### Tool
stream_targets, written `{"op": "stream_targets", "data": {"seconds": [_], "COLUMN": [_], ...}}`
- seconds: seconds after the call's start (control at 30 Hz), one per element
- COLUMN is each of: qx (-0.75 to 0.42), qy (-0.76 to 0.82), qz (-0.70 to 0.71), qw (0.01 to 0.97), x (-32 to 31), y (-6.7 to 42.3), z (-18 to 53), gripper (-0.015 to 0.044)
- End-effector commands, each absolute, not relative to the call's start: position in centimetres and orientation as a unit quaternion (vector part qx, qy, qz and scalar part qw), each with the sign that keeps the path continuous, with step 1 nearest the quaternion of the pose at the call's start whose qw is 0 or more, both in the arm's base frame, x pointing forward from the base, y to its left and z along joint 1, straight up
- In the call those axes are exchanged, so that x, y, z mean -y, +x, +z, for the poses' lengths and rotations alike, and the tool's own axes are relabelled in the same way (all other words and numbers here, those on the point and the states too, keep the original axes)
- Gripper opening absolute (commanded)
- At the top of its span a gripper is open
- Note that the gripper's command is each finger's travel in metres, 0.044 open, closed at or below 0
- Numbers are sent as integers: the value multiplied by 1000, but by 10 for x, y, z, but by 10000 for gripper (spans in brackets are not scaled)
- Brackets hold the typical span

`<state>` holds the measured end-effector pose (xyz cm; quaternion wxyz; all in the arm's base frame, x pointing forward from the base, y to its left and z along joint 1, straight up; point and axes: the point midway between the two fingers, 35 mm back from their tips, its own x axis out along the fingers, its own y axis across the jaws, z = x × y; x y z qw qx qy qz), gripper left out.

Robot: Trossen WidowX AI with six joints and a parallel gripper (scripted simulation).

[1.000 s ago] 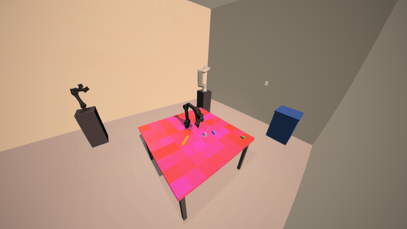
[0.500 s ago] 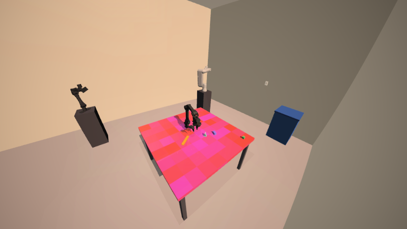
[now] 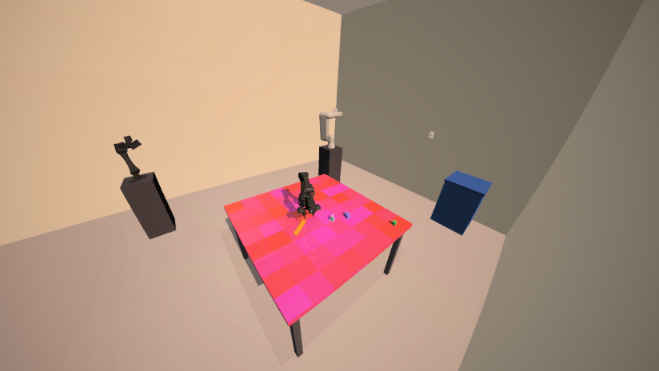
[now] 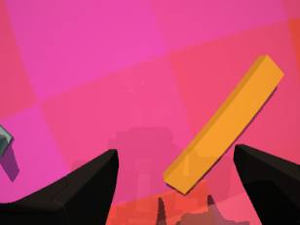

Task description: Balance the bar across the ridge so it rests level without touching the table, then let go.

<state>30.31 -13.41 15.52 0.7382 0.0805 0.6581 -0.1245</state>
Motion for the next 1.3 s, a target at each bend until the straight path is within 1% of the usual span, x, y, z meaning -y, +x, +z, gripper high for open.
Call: {"op": "stream_targets", "data": {"seconds": [0.0,0.5,0.7,0.97,1.27], "qx": [-654,-610,-609,-609,-609], "qy": [136,331,333,333,333], "qz": [-170,-336,-338,-338,-338], "qw": [725,637,636,636,636], "x": [153,224,225,226,226], "y": [302,283,283,284,284], "z": [150,124,120,79,74], "gripper": [315,315,315,315,315]}}
